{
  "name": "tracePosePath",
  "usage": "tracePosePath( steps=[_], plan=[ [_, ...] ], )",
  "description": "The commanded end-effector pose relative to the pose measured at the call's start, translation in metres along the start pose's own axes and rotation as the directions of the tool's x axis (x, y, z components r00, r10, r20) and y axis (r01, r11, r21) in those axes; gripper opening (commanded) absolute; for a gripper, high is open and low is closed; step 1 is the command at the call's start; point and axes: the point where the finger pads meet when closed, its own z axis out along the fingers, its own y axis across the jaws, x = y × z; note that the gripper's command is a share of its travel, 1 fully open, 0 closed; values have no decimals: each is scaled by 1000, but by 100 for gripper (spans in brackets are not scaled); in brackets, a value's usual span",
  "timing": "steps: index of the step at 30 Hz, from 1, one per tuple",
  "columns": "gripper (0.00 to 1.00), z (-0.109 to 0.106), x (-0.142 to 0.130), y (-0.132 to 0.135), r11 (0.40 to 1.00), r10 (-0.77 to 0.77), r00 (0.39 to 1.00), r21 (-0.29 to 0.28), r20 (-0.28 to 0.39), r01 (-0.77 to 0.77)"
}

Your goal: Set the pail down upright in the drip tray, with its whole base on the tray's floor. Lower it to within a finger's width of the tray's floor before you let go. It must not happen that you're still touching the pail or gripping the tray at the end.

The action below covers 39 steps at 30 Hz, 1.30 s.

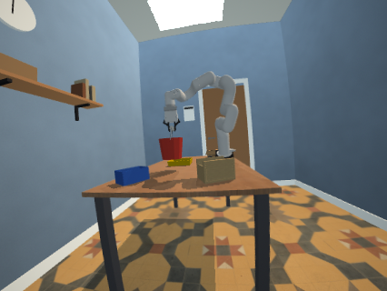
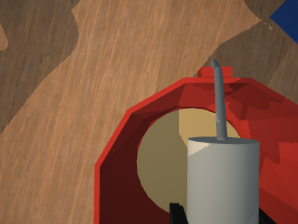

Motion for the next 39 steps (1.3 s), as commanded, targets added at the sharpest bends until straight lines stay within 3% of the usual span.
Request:
tracePosePath(
  steps=[1, 39],
  plan=[
    [0, -2, 0, 1, 1000, 0, 1000, -5, 1, 0],
    [0, -2, -9, -1, 1000, 0, 1000, -5, 1, 0]
  ],
)
